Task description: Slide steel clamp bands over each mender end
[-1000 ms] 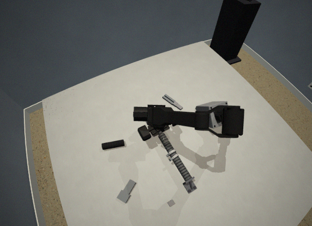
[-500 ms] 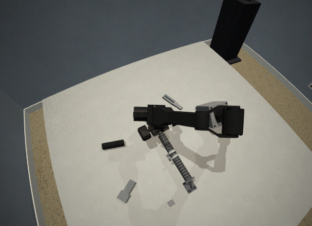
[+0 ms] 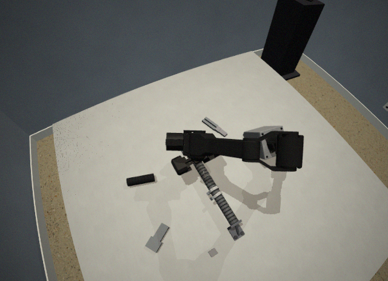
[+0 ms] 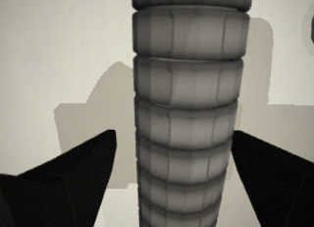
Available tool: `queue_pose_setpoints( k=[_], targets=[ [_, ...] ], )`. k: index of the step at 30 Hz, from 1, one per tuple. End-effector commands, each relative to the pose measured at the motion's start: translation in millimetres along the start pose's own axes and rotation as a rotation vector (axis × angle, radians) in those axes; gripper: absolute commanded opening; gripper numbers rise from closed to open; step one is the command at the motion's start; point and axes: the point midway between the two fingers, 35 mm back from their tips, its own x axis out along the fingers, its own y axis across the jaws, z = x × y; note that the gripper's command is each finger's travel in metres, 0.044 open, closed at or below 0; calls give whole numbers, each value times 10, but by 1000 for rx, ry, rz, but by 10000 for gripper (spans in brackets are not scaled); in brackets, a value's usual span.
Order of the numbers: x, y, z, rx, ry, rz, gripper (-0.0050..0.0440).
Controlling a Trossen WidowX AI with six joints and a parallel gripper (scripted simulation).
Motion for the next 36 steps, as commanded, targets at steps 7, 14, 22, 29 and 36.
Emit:
queue_pose_setpoints(
  k=[7,14,22,29,36],
  targets=[
    [-341,3,-93,3,5,0,440],
    [-442,-2,-123,3,5,0,440],
    [-442,-2,-123,3,5,0,440],
    [-296,5,-119,3,4,0,440],
    [8,-2,-125,3,5,0,440]
  ],
)
